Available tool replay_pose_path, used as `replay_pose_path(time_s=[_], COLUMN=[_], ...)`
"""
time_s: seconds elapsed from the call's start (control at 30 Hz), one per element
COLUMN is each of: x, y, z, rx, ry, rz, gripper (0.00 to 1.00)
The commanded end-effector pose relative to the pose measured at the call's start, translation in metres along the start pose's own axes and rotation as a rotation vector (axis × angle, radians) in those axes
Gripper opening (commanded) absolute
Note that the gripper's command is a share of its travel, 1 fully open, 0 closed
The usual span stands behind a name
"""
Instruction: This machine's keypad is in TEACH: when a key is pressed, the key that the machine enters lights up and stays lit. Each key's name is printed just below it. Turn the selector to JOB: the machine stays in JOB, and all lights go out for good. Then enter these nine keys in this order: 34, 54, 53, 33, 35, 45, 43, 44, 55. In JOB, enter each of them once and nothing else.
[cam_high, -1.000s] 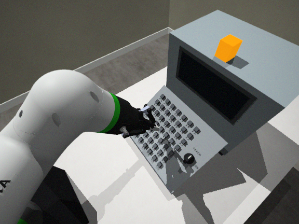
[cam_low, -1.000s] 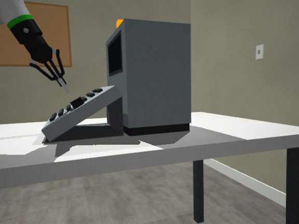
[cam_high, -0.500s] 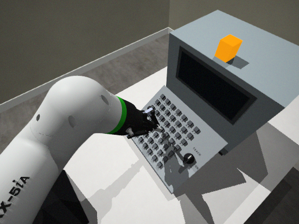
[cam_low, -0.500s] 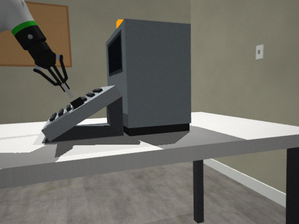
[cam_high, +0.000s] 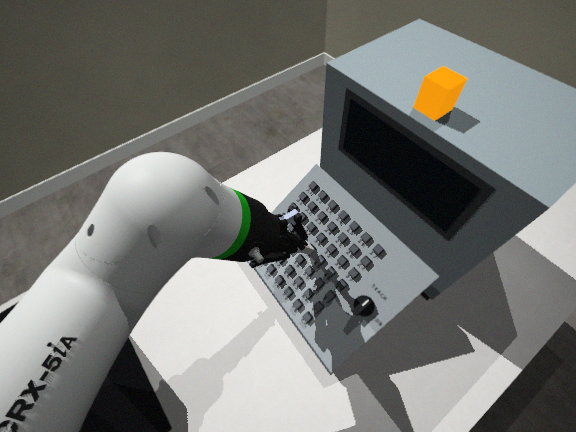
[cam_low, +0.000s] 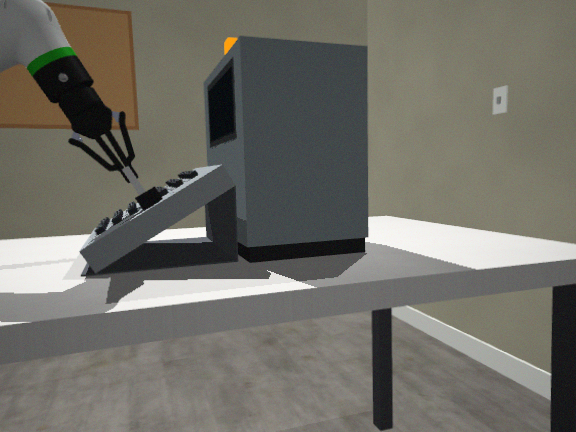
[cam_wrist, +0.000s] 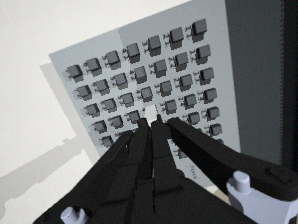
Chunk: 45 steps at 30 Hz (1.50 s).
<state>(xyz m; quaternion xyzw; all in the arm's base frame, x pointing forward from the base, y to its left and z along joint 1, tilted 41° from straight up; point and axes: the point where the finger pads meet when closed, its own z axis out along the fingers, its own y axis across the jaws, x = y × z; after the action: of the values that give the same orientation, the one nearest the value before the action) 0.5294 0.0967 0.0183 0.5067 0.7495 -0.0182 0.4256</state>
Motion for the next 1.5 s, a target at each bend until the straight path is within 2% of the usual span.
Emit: replay_pose_path(time_s=[0.0, 0.77, 1.47], x=[0.0, 0.0, 0.0], y=[0.0, 0.0, 0.0], z=[0.0, 0.001, 0.011], rx=[0.001, 0.001, 0.001], ry=[0.0, 0.0, 0.0], rz=[0.0, 0.0, 0.0], gripper=[0.0, 0.0, 0.0])
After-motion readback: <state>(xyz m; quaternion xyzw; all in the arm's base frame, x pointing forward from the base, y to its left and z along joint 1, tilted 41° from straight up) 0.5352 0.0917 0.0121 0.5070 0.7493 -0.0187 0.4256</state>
